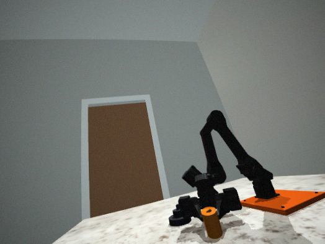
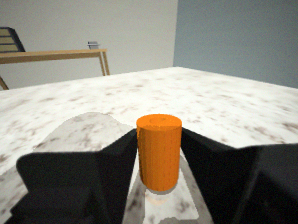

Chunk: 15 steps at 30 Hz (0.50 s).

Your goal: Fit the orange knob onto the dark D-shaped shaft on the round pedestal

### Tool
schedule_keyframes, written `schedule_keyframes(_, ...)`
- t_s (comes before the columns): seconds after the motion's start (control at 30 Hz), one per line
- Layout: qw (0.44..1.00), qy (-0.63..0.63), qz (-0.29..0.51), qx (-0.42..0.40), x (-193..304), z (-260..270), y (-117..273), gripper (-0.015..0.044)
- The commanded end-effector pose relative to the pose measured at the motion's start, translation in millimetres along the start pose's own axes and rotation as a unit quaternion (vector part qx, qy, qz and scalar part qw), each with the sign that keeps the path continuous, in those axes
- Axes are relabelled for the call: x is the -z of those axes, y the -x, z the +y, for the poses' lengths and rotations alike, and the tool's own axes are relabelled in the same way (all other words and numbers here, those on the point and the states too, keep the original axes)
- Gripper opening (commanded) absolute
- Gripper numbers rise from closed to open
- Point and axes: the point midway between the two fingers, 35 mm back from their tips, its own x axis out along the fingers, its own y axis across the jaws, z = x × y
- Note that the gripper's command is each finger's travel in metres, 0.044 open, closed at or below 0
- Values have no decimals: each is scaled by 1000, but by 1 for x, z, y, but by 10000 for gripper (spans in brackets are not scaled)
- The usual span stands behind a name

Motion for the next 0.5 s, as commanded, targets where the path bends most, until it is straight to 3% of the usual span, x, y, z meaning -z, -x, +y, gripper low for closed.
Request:
schedule_keyframes(0.0, 1000, 0, -1, 0, 0, 0, 0, 231)
schedule_keyframes(0.07, 1000, 0, -1, 0, 0, 0, 0, 260)
schedule_keyframes(0.47, 1000, 0, -1, 0, 0, 0, 0, 260)
